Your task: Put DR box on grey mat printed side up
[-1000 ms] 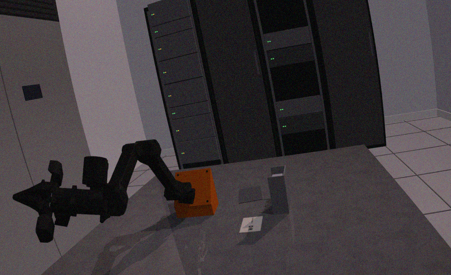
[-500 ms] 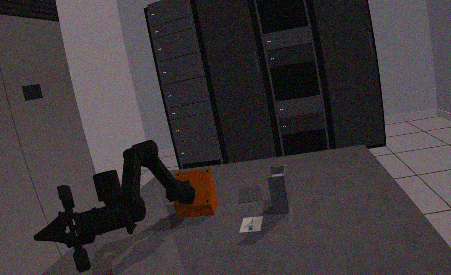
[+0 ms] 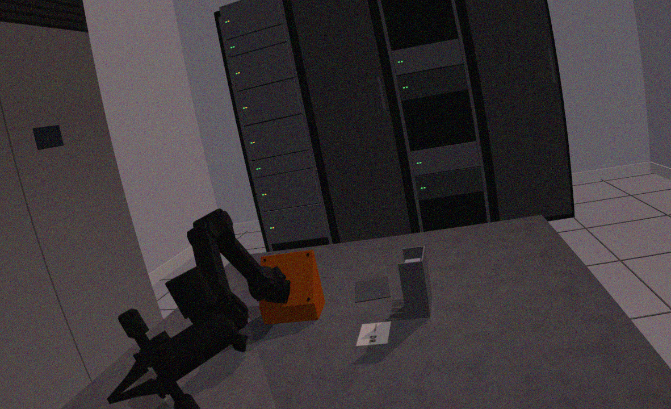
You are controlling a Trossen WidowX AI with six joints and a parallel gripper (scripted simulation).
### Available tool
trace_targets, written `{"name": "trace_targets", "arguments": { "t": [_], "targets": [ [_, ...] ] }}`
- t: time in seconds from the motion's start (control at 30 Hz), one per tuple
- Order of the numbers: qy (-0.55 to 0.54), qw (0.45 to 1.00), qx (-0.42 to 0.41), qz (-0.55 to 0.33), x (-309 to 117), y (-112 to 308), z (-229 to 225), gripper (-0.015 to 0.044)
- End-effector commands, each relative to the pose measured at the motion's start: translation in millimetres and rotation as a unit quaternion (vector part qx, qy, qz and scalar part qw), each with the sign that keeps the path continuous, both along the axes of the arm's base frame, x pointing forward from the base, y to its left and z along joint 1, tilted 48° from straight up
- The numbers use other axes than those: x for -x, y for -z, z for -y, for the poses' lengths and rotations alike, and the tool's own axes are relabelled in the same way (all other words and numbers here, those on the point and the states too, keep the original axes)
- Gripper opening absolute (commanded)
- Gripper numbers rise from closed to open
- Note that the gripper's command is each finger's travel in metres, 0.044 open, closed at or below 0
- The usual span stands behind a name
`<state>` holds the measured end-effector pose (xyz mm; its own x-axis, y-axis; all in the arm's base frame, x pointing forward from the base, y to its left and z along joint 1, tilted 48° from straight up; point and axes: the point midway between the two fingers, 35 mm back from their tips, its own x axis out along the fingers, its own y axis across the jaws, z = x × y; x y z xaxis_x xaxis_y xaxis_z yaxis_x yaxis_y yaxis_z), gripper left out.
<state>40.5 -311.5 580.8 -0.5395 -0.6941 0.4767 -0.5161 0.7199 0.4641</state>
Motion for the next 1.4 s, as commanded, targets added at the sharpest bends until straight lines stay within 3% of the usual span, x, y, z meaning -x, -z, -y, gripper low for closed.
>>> {"name": "trace_targets", "arguments": {
  "t": [0.0, 0.7, 1.37],
  "targets": [
    [-0.013, 0.998, -0.049, -0.038, -27, 18, 12, 0.0],
    [-0.099, 0.934, -0.214, -0.267, -161, 94, 12, 0.0],
    [-0.185, 0.795, -0.274, -0.509, -282, 185, -48, 0.0]
  ]
}}
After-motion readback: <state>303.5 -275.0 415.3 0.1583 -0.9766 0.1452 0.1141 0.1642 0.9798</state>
